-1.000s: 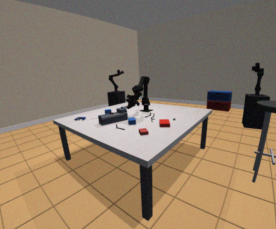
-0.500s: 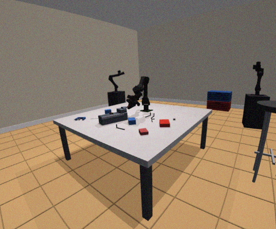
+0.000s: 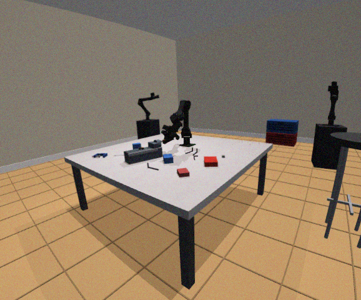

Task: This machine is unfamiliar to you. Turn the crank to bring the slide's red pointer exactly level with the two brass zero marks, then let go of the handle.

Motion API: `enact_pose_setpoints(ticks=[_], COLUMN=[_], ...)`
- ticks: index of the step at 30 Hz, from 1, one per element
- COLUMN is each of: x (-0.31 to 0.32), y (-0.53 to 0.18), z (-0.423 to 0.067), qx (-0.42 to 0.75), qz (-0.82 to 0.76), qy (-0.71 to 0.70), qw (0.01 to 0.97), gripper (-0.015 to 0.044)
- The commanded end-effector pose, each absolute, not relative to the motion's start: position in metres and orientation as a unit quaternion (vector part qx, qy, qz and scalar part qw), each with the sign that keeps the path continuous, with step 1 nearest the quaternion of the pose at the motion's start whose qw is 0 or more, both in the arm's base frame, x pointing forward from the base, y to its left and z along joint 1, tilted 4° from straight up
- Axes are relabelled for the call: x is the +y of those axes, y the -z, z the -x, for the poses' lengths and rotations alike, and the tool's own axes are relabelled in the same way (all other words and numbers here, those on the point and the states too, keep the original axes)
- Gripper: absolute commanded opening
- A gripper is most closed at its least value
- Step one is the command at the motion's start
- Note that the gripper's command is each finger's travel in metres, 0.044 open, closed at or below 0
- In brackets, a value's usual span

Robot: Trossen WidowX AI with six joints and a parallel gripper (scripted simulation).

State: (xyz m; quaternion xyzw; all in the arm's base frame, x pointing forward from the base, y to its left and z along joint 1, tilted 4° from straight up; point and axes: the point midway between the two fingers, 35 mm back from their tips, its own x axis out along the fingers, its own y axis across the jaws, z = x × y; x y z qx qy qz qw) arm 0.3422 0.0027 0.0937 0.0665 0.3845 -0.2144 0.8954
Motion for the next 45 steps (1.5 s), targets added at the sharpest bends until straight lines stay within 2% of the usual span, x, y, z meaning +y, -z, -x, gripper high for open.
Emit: enact_pose_setpoints(ticks=[1, 45], x=[0.009, 0.01], y=[-0.087, -0.055], z=[-0.345, -0.345], qx=[0.389, 0.389], qz=[-0.067, -0.067], qy=[0.207, 0.207], qw=[0.895, 0.895], gripper=[0.0, 0.0])
